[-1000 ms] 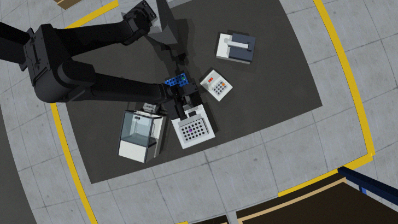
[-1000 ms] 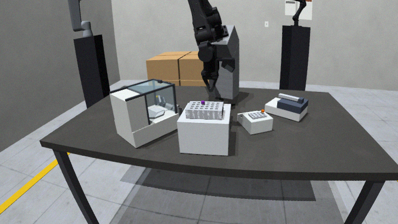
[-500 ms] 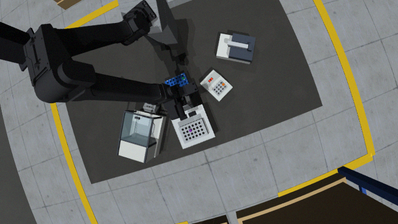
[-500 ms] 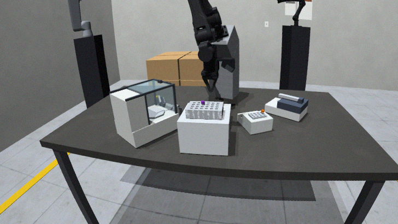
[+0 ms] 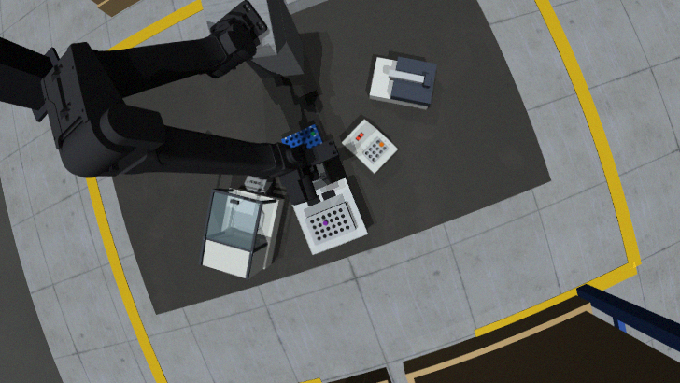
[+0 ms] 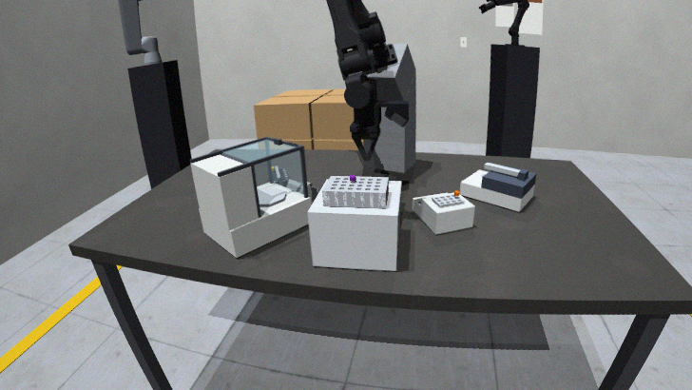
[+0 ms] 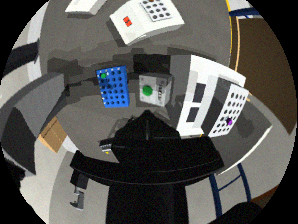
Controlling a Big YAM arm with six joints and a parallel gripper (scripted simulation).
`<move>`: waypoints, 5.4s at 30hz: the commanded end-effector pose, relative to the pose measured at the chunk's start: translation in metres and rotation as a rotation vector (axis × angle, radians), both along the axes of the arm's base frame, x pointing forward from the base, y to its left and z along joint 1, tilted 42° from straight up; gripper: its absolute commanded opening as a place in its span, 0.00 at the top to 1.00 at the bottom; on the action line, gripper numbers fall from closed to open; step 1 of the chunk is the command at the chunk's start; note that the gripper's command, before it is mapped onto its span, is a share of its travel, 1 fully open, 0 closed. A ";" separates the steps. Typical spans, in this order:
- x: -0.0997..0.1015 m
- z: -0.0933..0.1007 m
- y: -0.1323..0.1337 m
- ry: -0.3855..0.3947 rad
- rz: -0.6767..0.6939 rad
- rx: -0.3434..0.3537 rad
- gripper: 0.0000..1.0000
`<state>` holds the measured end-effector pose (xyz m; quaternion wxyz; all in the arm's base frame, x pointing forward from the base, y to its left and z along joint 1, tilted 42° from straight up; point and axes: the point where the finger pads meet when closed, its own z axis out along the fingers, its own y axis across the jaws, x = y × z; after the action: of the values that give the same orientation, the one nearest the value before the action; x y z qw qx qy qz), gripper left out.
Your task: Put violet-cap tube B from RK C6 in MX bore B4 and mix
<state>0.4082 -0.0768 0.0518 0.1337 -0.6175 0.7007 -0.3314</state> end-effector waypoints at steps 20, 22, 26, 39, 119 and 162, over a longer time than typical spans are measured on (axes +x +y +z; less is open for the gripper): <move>0.023 -0.026 -0.014 0.001 0.003 -0.006 1.00; 0.025 -0.029 -0.016 0.001 0.001 -0.006 1.00; 0.027 -0.031 -0.017 0.001 0.001 -0.007 1.00; 0.039 -0.048 -0.023 0.001 0.001 -0.006 1.00; 0.064 -0.081 -0.035 0.002 0.004 -0.007 1.00; 0.070 -0.064 -0.033 -0.034 0.008 -0.011 1.00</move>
<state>0.4578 -0.1062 -0.0375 0.1211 -0.6233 0.7041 -0.3179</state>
